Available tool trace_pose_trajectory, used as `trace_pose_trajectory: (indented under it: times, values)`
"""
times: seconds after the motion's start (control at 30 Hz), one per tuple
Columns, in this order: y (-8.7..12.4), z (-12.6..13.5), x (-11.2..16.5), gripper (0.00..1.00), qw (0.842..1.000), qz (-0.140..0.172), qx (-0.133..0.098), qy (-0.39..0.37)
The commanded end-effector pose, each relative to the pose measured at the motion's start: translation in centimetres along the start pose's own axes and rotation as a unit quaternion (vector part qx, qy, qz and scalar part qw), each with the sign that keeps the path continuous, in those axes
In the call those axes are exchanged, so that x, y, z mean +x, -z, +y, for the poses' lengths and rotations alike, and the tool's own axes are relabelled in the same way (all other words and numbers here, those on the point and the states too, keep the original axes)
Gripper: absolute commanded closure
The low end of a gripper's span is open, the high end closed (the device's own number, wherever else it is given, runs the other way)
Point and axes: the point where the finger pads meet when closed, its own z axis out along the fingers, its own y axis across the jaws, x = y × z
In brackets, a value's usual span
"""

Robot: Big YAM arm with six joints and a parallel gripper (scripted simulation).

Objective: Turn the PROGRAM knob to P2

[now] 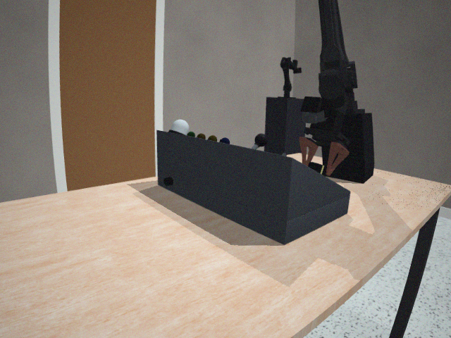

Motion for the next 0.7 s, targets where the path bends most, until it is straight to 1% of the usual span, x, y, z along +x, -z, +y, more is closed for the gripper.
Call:
trace_pose_trajectory:
  times: [0.0, 0.27, 0.3, 0.67]
  values:
    - [-0.2, 0.6, -2.3, 0.3, 1.0, -0.02, -0.008, -0.004]
    - [-0.28, 0.58, -2.19, 0.3, 1.0, -0.019, -0.007, -0.003]
    - [-0.32, 0.41, -1.64, 0.3, 1.0, -0.014, -0.006, -0.002]
    - [-0.2, 0.54, -2.17, 0.3, 1.0, -0.018, -0.007, -0.003]
